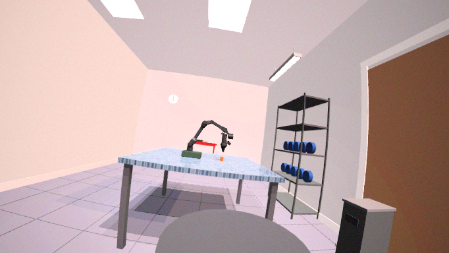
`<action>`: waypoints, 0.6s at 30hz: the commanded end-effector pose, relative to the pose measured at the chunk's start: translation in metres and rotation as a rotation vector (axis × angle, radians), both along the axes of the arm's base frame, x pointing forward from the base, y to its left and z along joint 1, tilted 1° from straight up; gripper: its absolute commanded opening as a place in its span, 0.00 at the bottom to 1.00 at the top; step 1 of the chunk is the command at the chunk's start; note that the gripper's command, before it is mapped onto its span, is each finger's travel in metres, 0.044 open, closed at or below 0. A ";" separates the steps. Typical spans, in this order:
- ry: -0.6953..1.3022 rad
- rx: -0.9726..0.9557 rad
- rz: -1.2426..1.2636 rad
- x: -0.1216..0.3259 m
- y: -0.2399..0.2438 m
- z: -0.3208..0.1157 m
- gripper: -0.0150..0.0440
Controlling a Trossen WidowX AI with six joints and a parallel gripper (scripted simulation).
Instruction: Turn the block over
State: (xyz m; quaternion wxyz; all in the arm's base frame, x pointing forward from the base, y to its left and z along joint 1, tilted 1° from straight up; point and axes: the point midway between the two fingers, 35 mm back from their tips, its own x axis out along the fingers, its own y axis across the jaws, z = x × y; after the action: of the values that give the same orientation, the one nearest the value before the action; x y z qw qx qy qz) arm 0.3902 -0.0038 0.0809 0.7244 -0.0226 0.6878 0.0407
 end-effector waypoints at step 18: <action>0.023 -0.003 0.001 -0.001 0.001 -0.053 1.00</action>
State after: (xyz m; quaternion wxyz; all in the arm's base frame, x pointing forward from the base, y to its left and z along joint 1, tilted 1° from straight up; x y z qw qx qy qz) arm 0.3893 -0.0026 0.0345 0.7170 -0.0235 0.6954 0.0420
